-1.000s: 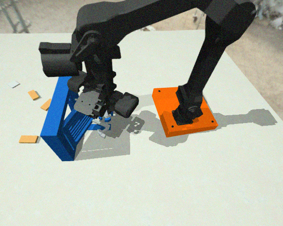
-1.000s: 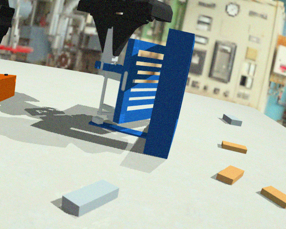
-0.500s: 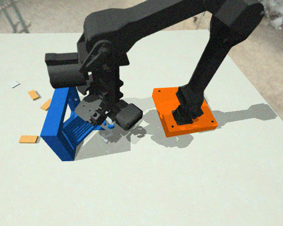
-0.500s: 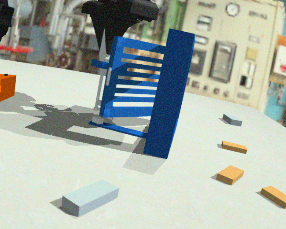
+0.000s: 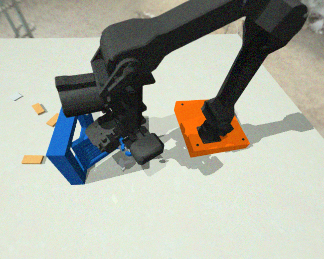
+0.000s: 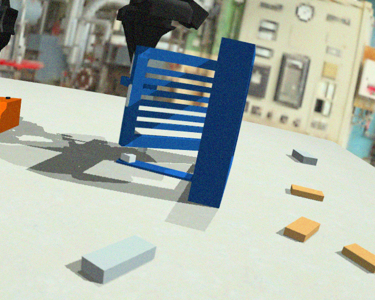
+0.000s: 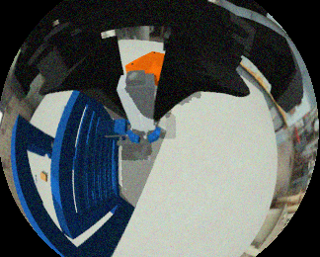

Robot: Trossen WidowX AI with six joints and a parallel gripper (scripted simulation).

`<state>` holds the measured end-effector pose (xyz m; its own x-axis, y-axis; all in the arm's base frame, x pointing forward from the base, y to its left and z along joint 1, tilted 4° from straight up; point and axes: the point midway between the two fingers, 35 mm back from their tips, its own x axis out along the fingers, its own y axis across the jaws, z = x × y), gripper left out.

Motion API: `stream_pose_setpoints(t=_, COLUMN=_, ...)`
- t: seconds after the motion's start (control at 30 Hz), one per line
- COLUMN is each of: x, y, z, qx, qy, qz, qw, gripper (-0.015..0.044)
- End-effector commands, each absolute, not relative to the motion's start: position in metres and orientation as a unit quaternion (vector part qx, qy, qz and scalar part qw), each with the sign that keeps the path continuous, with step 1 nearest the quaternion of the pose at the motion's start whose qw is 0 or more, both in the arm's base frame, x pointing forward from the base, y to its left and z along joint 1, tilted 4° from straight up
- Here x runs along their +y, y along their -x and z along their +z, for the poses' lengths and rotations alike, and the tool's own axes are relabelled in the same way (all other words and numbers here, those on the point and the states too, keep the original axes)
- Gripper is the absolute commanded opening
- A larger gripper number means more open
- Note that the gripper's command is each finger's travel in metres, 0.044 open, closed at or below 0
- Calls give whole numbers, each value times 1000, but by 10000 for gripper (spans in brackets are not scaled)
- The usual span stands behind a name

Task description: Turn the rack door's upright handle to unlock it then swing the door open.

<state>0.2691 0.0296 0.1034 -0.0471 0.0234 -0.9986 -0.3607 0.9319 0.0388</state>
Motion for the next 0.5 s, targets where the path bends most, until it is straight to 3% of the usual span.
stream_pose_setpoints(t=0.0, x=34, y=-270, z=104, qx=713, qy=94, qz=112, qw=686, gripper=14)
stream_pose_setpoints(t=0.47, x=59, y=-271, z=104, qx=720, qy=24, qz=42, qw=692, gripper=14)
